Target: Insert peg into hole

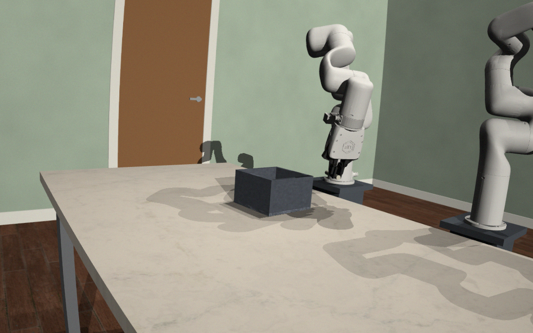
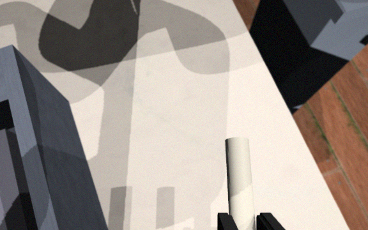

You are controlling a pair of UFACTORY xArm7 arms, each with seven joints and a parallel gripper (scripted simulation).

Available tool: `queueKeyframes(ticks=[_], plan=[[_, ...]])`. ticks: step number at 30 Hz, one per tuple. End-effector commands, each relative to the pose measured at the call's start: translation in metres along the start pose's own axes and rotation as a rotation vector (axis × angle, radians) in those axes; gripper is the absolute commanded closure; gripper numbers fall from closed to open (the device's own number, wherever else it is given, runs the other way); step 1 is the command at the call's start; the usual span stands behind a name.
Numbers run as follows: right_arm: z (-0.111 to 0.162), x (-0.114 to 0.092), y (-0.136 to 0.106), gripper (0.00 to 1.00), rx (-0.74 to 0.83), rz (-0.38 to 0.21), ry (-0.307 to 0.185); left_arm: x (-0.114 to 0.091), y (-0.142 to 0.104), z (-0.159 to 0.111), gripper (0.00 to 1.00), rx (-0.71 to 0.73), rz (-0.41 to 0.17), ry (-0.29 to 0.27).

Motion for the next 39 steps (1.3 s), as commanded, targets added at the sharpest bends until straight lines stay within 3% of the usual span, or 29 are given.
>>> queueKeyframes(ticks=[1, 14, 26, 39], plan=[[0.0, -0.002, 0.0, 1.0, 0.002, -0.003, 0.002, -0.002, 0.001, 0.0, 0.0, 0.0, 0.004, -0.001], [0.0, -0.002, 0.0, 1.0, 0.002, -0.009, 0.002, -0.002, 0.001, 0.0, 0.0, 0.0, 0.004, -0.001], [0.0, -0.002, 0.002, 1.0, 0.002, -0.052, 0.006, -0.002, 0.001, 0.0, 0.0, 0.0, 0.004, -0.001], [0.001, 0.0, 0.011, 1.0, 0.001, -0.201, 0.019, -0.002, 0.001, 0.0, 0.0, 0.0, 0.004, -0.001]])
Point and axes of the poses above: on each arm, the point where the finger pads meet when closed, its own x axis out along the fingers, its own z axis across the jaws, y = z × x, the point moved 6 cm from there along -x, back along the fingers, and after that the axes turned 5 degrees about -x, right-handed, at the moved point
